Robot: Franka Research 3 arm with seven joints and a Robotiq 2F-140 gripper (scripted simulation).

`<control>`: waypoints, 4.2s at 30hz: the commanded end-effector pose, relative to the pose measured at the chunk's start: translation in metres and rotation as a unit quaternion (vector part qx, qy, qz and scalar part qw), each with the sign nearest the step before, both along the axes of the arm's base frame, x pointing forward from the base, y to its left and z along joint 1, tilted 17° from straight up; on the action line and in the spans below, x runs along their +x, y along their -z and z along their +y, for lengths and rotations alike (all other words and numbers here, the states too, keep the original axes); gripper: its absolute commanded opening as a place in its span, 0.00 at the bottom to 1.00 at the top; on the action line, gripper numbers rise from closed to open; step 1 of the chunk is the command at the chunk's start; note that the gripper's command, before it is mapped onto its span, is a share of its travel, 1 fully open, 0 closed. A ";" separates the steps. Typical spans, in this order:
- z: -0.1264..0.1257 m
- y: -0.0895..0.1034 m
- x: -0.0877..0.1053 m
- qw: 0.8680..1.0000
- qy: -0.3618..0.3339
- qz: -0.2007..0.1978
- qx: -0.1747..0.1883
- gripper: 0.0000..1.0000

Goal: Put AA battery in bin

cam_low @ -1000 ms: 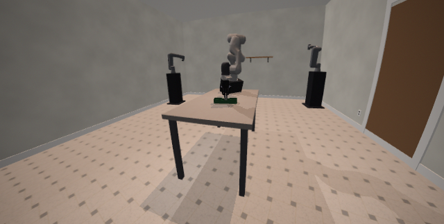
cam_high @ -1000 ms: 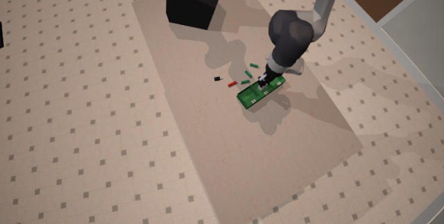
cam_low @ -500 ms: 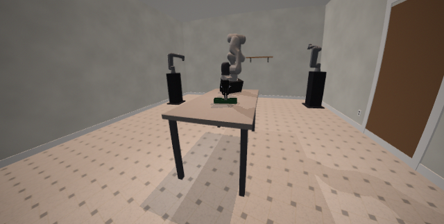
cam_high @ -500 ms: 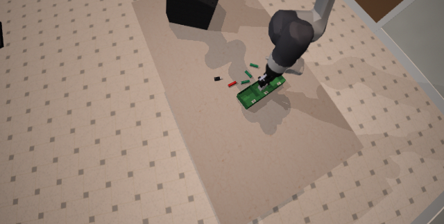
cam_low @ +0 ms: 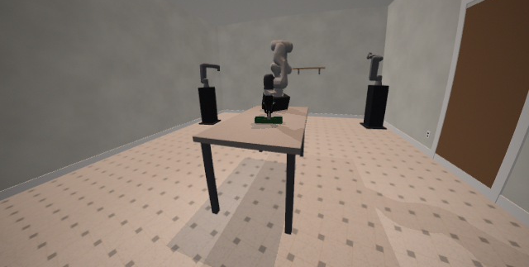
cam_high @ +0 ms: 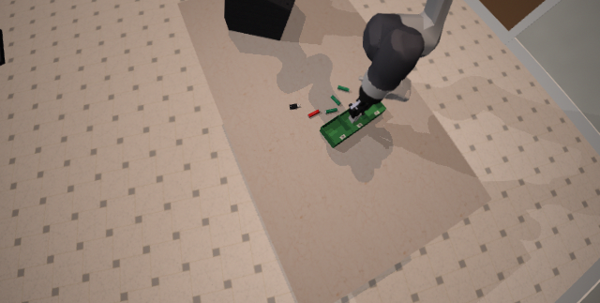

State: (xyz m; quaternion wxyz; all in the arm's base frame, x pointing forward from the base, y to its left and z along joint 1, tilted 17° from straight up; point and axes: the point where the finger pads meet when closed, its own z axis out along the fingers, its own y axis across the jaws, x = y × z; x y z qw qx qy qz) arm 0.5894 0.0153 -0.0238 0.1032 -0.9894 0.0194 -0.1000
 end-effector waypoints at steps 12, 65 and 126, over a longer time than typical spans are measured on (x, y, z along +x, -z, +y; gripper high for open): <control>0.000 -0.001 0.002 1.000 -0.003 -0.003 -0.001 0.05; 0.000 -0.001 0.002 1.000 -0.003 -0.003 -0.001 0.05; -0.012 -0.058 -0.010 1.000 -0.003 -0.003 -0.001 0.05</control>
